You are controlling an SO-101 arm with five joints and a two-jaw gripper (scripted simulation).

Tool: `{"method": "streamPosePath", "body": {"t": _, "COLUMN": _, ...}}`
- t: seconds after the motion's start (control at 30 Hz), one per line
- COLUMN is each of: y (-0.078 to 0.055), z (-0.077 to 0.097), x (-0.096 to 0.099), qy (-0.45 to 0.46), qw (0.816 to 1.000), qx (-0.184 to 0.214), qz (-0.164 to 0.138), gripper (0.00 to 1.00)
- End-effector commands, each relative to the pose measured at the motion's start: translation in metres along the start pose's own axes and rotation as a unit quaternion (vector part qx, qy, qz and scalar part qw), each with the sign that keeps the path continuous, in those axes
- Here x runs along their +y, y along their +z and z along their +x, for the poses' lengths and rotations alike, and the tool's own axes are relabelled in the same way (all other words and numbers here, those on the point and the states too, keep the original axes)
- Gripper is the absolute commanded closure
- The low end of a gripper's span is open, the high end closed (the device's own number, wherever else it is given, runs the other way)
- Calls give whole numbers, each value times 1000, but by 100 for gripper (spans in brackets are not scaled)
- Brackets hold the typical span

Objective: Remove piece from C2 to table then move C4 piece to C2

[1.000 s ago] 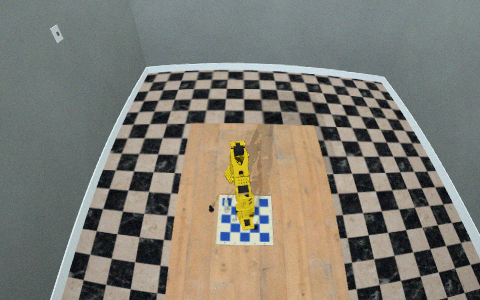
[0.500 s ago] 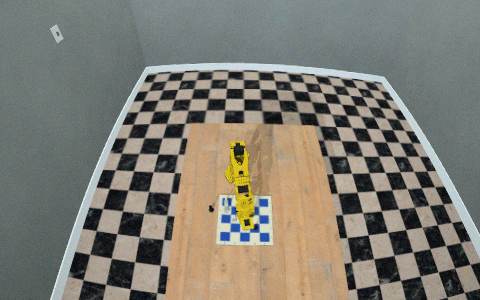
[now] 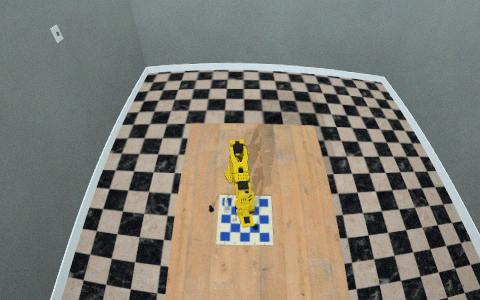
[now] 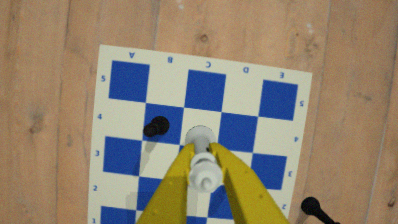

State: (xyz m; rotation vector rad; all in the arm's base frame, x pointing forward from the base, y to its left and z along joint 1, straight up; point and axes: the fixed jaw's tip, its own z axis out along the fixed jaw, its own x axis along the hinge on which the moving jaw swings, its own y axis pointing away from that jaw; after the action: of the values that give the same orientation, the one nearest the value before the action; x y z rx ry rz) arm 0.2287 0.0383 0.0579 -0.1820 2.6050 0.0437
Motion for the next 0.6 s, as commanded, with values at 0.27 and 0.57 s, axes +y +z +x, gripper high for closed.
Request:
{"method": "streamPosePath", "body": {"t": 0.27, "y": -27, "z": -17, "x": -3, "qy": 3, "qw": 1000, "qx": -9, "qz": 3, "gripper": 100}}
{"method": "streamPosePath", "body": {"t": 0.57, "y": -37, "z": -23, "x": -3, "qy": 3, "qw": 1000, "qx": -9, "qz": 3, "gripper": 100}}
